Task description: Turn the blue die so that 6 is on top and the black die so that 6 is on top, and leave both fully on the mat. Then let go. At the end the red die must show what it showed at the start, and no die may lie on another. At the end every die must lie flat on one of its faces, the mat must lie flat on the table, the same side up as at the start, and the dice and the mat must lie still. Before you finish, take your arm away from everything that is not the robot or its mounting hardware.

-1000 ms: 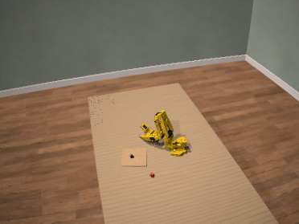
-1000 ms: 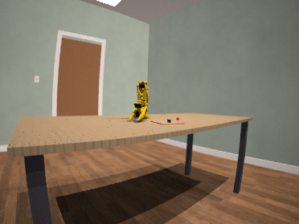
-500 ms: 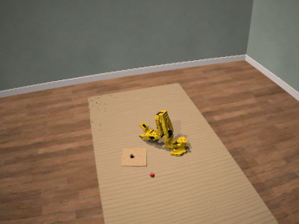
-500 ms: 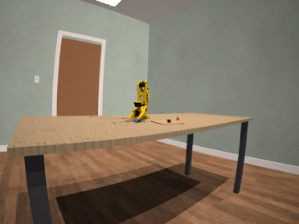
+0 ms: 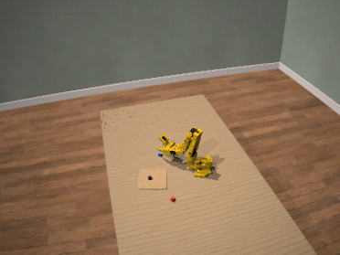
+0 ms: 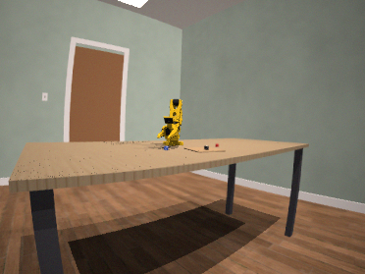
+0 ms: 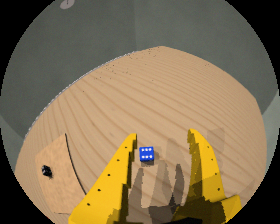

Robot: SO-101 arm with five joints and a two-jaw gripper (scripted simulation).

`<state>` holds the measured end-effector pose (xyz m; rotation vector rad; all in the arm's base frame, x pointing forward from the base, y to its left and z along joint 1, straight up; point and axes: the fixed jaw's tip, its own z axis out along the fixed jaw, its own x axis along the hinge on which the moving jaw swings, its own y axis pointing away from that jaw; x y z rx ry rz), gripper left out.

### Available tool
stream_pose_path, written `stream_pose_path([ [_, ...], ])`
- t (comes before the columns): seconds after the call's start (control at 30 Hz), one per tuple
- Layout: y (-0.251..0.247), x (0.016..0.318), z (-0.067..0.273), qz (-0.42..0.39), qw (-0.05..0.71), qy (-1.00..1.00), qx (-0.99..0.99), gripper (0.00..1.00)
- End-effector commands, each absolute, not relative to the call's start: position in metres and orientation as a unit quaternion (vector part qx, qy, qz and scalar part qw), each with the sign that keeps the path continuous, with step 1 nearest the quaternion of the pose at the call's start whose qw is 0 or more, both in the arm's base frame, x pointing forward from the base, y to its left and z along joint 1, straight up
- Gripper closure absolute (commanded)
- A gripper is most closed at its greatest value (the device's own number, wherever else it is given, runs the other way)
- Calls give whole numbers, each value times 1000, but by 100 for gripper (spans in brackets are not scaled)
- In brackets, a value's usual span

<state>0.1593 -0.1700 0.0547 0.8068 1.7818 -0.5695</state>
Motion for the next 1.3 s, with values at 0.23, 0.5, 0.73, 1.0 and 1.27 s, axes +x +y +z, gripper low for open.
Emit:
stream_pose_path([
  [0.23, -168, 160, 70, -234, 517, 752, 335, 73],
  [0.5, -168, 160, 70, -234, 517, 752, 335, 73],
  [0.73, -168, 160, 70, -234, 517, 752, 335, 73],
  [1.0, -169, 161, 76, -239, 527, 745, 332, 73],
  [1.27, -173, 164, 115, -270, 595, 691, 308, 74],
])
